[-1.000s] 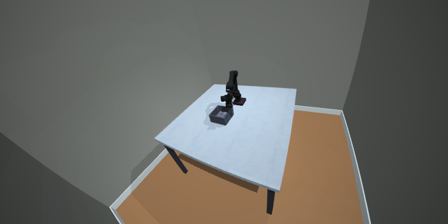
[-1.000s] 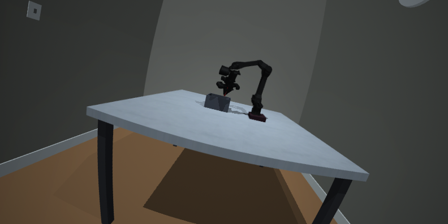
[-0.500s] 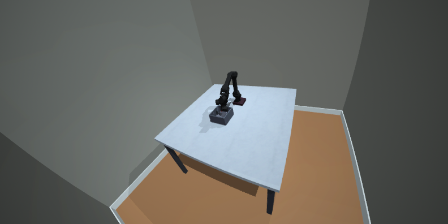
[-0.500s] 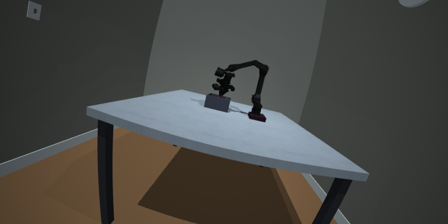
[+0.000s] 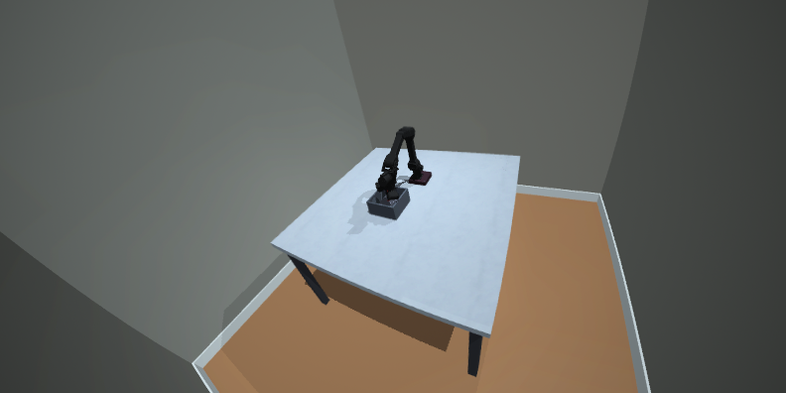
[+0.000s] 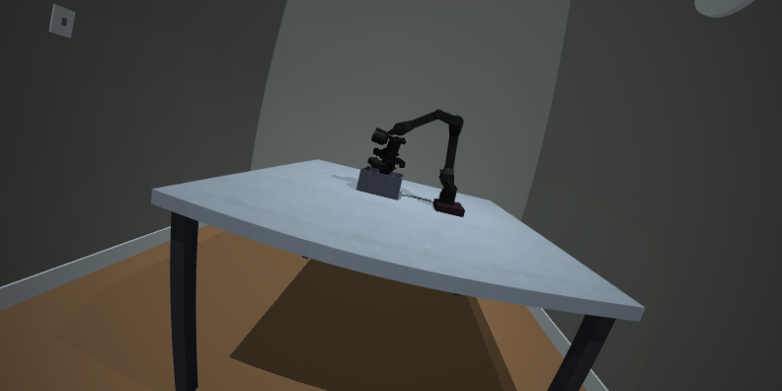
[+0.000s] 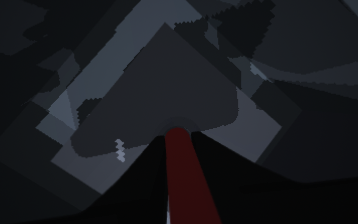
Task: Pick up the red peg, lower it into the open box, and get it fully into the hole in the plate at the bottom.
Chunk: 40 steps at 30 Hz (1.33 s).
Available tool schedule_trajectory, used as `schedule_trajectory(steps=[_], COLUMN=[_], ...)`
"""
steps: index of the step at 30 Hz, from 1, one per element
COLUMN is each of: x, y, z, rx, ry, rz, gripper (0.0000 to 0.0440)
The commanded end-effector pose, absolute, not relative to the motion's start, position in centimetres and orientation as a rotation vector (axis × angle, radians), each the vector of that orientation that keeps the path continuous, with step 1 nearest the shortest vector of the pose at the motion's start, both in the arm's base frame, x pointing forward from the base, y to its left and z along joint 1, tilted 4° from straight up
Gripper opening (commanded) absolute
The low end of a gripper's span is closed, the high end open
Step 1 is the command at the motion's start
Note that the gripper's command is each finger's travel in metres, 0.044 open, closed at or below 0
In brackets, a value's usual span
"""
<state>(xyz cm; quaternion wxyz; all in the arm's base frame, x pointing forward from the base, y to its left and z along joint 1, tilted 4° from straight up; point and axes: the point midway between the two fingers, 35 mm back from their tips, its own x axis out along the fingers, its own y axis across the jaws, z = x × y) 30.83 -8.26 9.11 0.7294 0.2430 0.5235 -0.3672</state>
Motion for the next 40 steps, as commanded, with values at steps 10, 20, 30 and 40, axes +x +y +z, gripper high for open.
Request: schedule_trajectory(steps=[10, 20, 30, 40], x=[32.4, 35.7, 35.7, 35.7], y=[-9.2, -9.0, -9.0, -9.0], z=[8.5, 10.3, 10.3, 10.3], rx=[0.515, 0.563, 0.563, 0.563], ry=[1.207, 1.152, 1.152, 1.152], rz=[-0.722, -0.632, -0.632, -0.632], gripper=[0.0232, 0.044, 0.044, 0.044])
